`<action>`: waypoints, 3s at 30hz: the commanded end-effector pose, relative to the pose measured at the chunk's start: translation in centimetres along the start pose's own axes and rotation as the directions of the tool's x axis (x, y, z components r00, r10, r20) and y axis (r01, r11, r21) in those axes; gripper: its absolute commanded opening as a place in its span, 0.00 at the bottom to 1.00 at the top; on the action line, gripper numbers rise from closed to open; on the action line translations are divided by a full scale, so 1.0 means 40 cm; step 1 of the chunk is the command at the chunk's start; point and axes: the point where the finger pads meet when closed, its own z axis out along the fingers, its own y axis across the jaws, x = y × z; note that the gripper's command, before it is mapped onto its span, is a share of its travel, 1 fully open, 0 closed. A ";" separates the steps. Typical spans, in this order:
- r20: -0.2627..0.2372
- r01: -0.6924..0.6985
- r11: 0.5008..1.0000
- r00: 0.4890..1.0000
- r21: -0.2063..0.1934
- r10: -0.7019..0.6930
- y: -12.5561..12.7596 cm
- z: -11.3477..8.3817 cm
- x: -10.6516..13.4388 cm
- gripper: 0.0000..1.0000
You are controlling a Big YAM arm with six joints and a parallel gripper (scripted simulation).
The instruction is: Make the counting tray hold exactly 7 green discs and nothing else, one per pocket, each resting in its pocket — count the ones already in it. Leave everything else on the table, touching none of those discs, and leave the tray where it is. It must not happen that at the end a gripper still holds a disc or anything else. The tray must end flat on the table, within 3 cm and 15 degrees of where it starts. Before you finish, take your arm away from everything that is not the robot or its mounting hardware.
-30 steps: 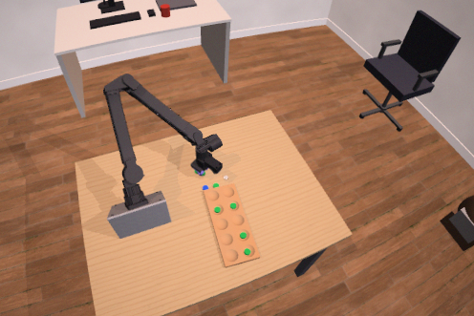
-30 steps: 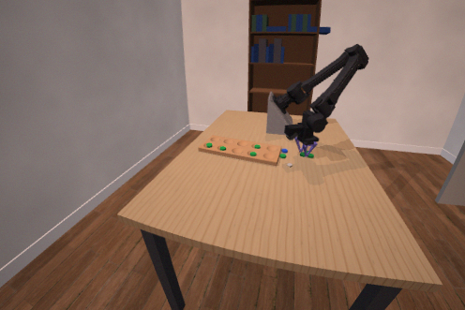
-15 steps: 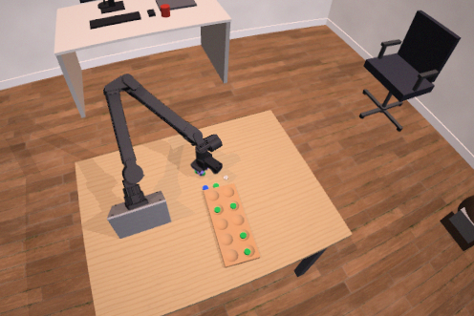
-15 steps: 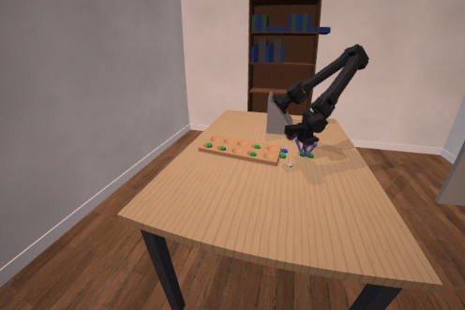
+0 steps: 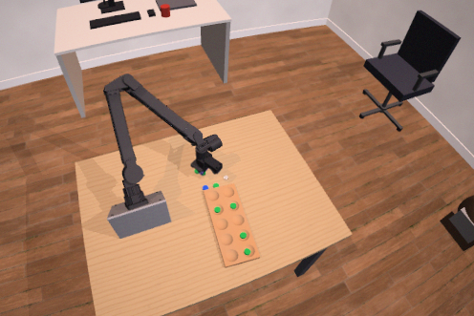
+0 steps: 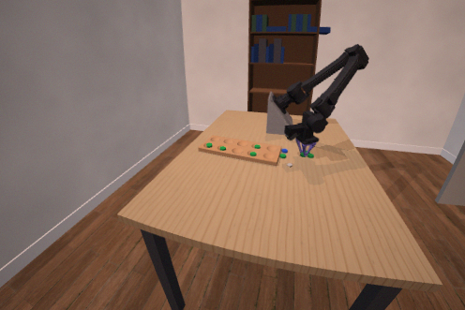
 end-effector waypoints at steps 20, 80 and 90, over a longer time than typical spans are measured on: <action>0.002 -0.007 1.000 1.000 0.007 0.007 -0.004 0.011 -0.006 0.00; 0.079 -0.008 1.000 0.997 0.007 0.008 -0.410 -0.369 -0.859 0.00; 0.040 0.007 1.000 0.999 -0.009 -0.007 -0.616 -0.323 -0.975 0.00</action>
